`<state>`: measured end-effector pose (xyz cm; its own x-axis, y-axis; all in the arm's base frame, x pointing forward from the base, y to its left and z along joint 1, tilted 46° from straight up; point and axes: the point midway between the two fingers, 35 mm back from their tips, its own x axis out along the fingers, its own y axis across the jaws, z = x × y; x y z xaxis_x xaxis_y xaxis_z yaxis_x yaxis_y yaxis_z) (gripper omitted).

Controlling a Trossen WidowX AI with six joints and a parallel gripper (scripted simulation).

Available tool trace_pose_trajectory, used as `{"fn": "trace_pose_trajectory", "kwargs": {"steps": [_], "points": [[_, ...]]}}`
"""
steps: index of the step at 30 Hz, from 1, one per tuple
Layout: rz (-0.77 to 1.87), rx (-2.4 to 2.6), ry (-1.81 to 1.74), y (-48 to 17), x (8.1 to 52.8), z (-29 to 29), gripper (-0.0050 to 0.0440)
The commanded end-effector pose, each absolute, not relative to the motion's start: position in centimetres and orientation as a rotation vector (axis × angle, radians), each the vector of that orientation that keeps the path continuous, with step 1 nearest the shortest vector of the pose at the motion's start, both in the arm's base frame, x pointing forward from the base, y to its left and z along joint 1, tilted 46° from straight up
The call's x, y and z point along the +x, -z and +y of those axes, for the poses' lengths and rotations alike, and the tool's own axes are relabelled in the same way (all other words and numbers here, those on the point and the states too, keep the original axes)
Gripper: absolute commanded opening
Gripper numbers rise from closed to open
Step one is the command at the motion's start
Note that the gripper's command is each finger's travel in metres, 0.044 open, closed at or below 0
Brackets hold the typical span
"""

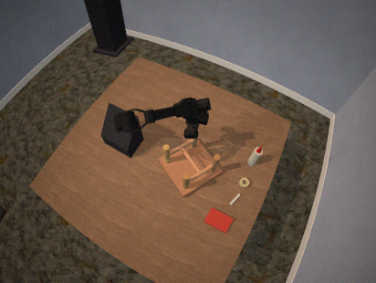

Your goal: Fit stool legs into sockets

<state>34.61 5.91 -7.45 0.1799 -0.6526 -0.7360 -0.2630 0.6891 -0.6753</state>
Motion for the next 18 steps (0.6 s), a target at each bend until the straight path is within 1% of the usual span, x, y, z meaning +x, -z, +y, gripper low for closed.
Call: {"fn": "trace_pose_trajectory", "kwargs": {"steps": [1, 18], "points": [[1.421, -0.817, 0.328, 8.31, 34.33, 4.95, 0.0000], [1.415, -0.819, 0.325, 7.93, 34.47, 5.41, 0.0000]]}}
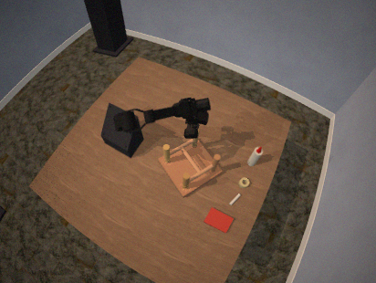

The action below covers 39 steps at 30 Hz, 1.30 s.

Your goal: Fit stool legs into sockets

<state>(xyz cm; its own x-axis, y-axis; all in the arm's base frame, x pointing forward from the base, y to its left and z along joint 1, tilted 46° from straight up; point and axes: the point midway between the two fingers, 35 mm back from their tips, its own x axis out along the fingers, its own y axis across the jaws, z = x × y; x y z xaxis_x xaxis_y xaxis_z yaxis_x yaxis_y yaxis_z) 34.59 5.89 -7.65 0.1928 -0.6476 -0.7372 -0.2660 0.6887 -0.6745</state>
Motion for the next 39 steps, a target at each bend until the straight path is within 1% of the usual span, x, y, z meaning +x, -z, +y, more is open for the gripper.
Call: {"fn": "trace_pose_trajectory", "kwargs": {"steps": [1, 29, 31, 34, 39], "points": [[1.414, -0.820, 0.325, 7.8, 34.5, 5.5, 0.0000], [1.393, -0.827, 0.317, 5.5, 34.9, 8.0, 0.0000], [1.398, -0.818, 0.332, 5.4, 34.9, 7.3, 0.0000], [1.367, -0.719, 0.418, 2.7, 36.6, 4.9, 0.0000], [1.331, -0.637, 0.502, 0.0, 37.9, 2.4, 0.0000]]}}
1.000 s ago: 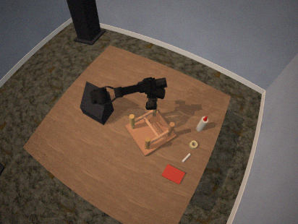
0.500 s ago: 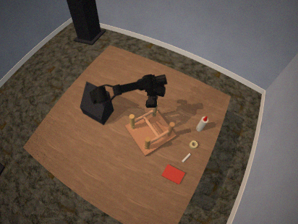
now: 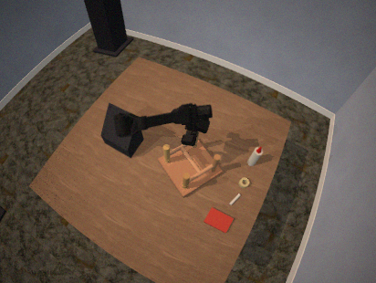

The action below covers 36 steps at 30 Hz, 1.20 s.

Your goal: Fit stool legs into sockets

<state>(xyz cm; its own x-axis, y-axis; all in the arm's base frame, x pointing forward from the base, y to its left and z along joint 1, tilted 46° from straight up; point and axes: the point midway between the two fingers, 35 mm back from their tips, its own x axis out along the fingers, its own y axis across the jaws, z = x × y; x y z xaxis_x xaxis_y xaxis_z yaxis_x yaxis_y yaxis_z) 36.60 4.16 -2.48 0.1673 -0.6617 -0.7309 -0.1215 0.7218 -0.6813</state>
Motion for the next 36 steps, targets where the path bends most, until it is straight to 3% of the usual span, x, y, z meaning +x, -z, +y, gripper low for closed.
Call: {"fn": "trace_pose_trajectory", "kwargs": {"steps": [1, 18, 36], "points": [[1.322, -0.619, 0.521, -0.7, 38.2, 1.8, 0.0000], [1.175, -0.445, 0.807, -11.3, 40.1, -7.7, 0.0000], [1.161, -0.431, 0.833, -12.0, 40.0, -8.9, 0.0000]]}}
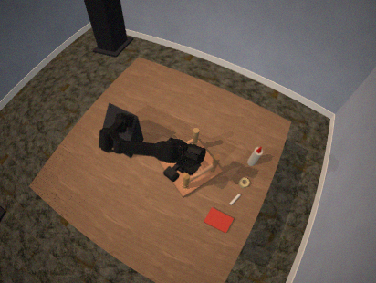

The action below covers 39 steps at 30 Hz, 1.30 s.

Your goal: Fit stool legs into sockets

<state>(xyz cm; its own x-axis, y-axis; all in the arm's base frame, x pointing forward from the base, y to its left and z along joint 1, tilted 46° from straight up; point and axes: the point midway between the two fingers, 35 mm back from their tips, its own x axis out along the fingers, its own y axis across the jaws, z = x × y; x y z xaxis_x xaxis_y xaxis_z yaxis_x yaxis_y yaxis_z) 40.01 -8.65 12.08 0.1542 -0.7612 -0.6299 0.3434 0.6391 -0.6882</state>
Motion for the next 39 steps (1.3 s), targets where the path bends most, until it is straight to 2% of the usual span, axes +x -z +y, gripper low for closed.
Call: {"fn": "trace_pose_trajectory", "kwargs": {"steps": [1, 39], "points": [[1.161, -0.431, 0.833, -12.0, 40.0, -8.9, 0.0000], [1.161, -0.431, 0.833, -8.7, 39.6, -12.3, 0.0000]]}}
